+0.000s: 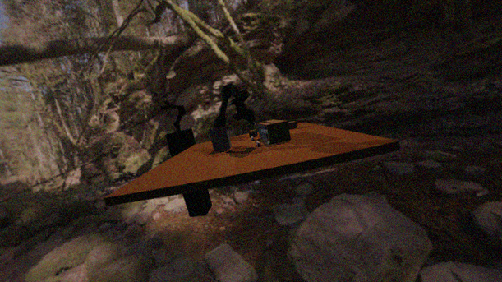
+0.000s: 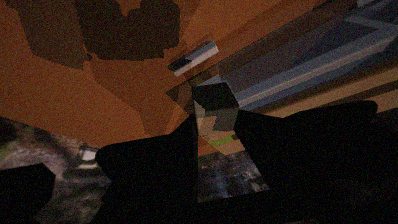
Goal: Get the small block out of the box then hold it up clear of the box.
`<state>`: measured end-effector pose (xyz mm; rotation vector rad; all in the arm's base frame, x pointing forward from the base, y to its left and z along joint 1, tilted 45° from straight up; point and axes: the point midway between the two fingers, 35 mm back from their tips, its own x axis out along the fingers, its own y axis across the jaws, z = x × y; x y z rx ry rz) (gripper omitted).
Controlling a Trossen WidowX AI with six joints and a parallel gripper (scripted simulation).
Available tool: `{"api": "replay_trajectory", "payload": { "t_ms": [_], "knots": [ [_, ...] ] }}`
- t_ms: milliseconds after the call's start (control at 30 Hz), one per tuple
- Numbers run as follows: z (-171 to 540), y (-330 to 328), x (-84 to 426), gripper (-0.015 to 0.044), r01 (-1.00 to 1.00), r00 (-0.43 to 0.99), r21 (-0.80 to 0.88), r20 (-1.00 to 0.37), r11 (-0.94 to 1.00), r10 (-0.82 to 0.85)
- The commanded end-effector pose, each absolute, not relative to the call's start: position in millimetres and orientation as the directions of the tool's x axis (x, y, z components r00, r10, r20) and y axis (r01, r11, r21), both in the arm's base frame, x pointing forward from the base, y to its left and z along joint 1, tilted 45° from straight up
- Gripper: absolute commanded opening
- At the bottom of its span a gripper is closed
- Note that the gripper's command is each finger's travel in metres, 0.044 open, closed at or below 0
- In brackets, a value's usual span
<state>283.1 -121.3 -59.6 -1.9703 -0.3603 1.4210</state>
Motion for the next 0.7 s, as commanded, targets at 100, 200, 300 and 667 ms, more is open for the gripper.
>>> {"api": "replay_trajectory", "payload": {
  "t_ms": [100, 200, 300, 667],
  "knots": [
    [-42, -125, 261, 0.0, -0.3, 0.367, -0.634, -0.766, -0.713, 0.528],
    [-34, -127, 253, 0.0, -0.354, 0.368, -0.621, -0.78, -0.699, 0.507],
    [-28, -127, 245, 0.0, -0.405, 0.368, -0.608, -0.792, -0.683, 0.487],
    [-27, -128, 243, 0.0, -0.416, 0.368, -0.604, -0.795, -0.679, 0.482]
  ]
}}
